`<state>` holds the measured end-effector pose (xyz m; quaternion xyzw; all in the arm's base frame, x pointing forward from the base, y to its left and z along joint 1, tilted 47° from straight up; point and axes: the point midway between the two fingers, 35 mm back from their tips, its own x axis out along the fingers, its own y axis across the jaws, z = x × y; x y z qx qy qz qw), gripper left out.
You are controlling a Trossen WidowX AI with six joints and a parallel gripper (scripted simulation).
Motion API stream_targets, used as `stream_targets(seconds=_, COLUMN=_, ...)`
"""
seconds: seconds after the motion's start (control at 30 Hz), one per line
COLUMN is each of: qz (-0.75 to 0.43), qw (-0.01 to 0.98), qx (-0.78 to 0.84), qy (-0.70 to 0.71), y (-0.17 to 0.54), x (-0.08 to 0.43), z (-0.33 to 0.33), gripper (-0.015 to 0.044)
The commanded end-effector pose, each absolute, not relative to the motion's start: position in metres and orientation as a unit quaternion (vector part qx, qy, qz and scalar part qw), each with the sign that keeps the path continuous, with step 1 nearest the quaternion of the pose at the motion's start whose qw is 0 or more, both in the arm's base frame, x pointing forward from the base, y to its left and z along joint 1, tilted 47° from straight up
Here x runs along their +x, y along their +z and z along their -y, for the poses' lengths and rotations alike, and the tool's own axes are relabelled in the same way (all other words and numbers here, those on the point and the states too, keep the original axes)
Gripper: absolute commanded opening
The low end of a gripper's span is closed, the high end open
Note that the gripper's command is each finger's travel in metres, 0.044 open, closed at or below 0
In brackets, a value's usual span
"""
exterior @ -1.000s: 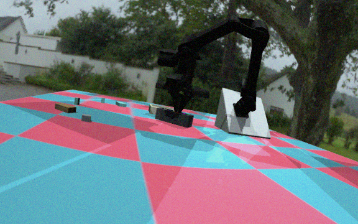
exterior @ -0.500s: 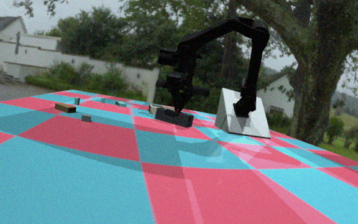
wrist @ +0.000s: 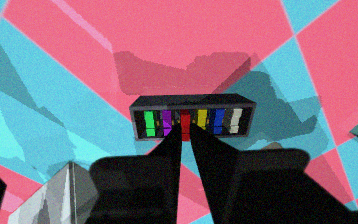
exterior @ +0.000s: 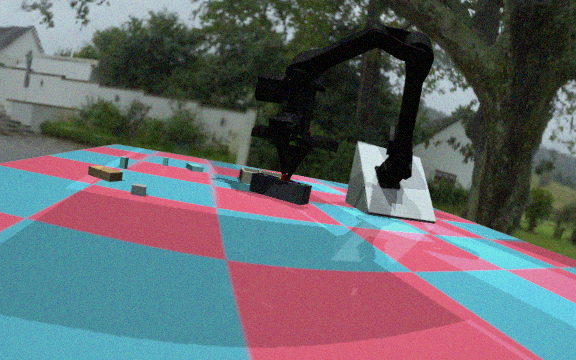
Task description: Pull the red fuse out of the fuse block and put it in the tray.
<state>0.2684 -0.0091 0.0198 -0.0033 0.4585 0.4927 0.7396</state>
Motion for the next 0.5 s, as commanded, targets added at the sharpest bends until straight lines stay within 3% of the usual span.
stream_targets(seconds=0.0, qz=-0.458, qw=0.740, qx=-0.005, qy=0.492, y=0.0216, x=0.2684, z=0.0123, gripper=0.0000)
stream_targets(seconds=0.47, qz=-0.458, qw=0.741, qx=-0.005, qy=0.491, y=0.0263, x=0.2678, z=0.0173, gripper=0.0000)
